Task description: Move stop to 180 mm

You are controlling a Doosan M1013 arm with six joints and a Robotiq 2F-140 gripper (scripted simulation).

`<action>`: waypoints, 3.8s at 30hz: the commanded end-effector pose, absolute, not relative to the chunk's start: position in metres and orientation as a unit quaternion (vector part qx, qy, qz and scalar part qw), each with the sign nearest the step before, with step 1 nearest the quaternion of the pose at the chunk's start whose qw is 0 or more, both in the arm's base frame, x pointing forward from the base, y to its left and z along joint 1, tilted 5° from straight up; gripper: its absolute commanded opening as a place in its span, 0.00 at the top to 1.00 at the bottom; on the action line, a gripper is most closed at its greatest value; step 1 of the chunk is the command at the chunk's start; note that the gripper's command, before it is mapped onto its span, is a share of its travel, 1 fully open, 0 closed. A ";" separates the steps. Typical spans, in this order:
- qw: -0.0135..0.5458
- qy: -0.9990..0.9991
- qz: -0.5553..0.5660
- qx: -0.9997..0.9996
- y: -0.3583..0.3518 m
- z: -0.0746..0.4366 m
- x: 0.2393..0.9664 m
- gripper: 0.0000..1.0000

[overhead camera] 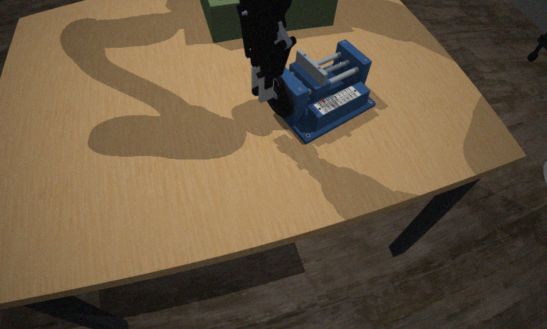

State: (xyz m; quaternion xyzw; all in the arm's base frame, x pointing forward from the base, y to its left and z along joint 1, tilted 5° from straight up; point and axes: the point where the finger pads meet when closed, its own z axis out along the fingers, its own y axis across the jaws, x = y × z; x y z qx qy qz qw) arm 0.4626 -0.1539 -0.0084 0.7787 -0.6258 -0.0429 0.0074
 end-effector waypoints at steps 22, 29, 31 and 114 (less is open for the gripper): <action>0.007 -0.626 -0.043 0.779 -0.153 -0.009 0.465 0.96; 0.007 -0.626 -0.043 0.779 -0.152 -0.010 0.469 0.96; 0.007 -0.626 -0.043 0.779 -0.152 -0.011 0.471 0.96; 0.007 -0.626 -0.043 0.779 -0.152 -0.079 0.454 0.96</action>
